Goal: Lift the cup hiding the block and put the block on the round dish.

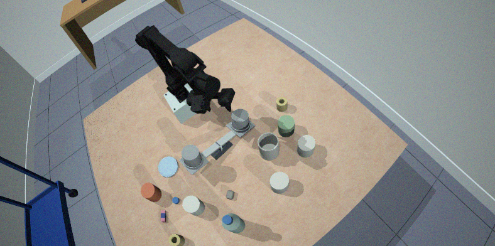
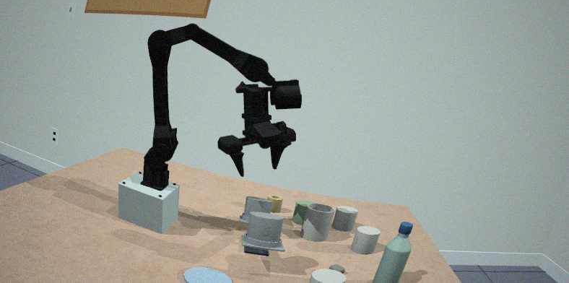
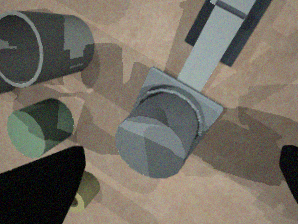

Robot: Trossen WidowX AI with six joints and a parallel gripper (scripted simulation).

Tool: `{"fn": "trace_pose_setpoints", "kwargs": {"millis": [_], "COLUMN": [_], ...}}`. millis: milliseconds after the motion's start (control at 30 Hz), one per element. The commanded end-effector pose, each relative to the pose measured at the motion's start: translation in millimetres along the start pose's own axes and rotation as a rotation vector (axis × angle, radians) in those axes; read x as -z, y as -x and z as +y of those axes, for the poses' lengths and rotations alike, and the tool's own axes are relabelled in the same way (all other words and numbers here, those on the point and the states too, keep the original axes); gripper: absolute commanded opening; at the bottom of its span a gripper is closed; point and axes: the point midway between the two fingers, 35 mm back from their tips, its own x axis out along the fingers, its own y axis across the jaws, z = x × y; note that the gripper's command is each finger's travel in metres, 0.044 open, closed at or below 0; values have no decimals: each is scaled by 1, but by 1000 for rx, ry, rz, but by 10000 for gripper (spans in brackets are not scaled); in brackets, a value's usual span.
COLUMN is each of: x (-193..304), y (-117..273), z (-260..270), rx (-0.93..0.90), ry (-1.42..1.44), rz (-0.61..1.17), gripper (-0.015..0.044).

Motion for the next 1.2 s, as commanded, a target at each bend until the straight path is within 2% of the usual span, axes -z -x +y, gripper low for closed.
{"fn": "trace_pose_setpoints", "kwargs": {"millis": [0,467,1167], "x": [6,45,44], "y": [-13,-69,-97], "z": [9,38,32], "rx": [51,231,233], "ry": [-96,-490,-495], "rz": [2,-79,-81], "gripper": [440,440,440]}}
